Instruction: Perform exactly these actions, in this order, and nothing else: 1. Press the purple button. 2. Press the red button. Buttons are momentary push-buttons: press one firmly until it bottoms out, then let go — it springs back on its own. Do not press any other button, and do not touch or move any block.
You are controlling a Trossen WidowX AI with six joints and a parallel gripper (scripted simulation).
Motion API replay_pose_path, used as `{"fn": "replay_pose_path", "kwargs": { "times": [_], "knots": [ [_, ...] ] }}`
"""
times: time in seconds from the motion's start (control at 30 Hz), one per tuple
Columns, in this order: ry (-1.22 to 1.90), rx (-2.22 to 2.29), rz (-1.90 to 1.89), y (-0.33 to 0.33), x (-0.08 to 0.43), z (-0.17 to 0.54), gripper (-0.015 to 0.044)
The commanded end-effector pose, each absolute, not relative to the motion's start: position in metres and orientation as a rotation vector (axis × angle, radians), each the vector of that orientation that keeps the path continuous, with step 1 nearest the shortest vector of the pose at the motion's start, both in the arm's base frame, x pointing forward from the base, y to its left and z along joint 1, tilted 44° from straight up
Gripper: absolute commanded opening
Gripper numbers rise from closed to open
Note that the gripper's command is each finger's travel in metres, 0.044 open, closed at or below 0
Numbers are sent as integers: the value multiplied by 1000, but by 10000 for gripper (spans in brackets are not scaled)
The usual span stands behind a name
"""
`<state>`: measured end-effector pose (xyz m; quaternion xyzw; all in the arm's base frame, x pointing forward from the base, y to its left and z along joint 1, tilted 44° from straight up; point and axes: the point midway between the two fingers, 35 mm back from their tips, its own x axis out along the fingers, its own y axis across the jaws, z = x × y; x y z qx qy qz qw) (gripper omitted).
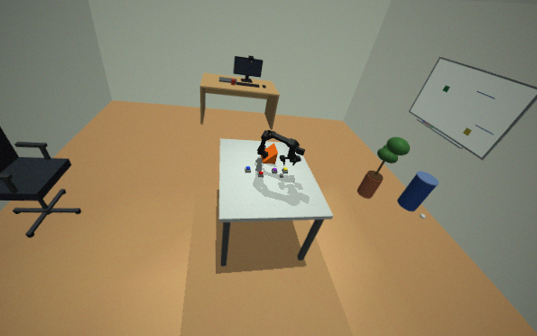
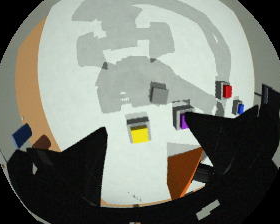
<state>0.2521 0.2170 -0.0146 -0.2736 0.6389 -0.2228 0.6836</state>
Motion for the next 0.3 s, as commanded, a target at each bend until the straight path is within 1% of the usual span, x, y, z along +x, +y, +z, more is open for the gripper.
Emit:
{"fn": "replay_pose_path", "kwargs": {
  "times": [0.0, 0.27],
  "knots": [
    [1432, -624, -522, 248, 225, -43, 400],
    [1431, -624, -522, 248, 225, -44, 400]
  ]
}}
